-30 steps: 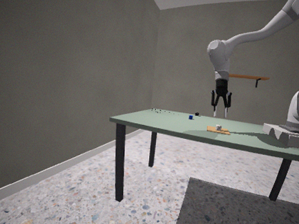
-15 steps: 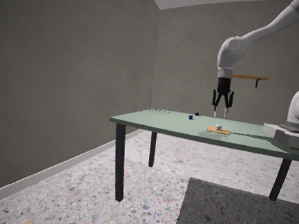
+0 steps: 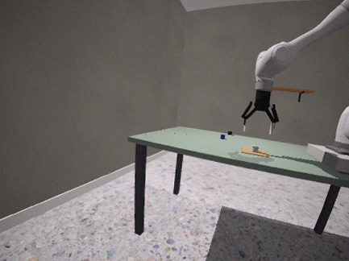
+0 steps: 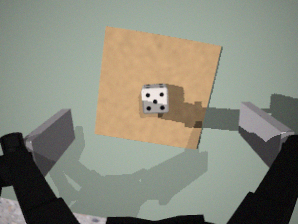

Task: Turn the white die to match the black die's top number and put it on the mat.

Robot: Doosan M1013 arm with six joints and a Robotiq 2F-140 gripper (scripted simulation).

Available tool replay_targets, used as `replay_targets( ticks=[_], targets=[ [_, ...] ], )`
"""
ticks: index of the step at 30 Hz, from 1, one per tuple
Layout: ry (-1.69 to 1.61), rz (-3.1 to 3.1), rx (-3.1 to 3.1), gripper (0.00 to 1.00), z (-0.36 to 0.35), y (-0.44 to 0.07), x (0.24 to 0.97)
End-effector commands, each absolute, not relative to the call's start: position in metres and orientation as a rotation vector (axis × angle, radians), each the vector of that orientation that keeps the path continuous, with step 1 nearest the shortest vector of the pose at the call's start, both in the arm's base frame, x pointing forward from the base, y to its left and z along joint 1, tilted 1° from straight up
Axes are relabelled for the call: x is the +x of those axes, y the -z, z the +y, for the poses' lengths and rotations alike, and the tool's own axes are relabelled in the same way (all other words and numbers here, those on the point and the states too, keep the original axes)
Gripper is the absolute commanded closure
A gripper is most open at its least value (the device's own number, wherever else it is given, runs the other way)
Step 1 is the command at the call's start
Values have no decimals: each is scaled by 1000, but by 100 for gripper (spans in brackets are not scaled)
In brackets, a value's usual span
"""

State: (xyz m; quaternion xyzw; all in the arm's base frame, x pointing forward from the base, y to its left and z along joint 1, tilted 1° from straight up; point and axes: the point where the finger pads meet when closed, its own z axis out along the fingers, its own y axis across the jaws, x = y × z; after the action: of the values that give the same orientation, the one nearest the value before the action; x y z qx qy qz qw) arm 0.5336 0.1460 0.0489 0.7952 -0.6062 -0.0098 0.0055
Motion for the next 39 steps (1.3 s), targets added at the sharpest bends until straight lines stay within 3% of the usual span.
replay_targets(
  ticks=[1, 12, 31, 39],
  targets=[
    [19, -1894, 2492, 0, 146, -48, 532],
    [19, -1894, 2492, 0, 146, -53, 532],
    [19, -1894, 2492, 0, 146, -124, 534],
    [19, -1894, 2492, 0, 146, -132, 534]
  ],
)
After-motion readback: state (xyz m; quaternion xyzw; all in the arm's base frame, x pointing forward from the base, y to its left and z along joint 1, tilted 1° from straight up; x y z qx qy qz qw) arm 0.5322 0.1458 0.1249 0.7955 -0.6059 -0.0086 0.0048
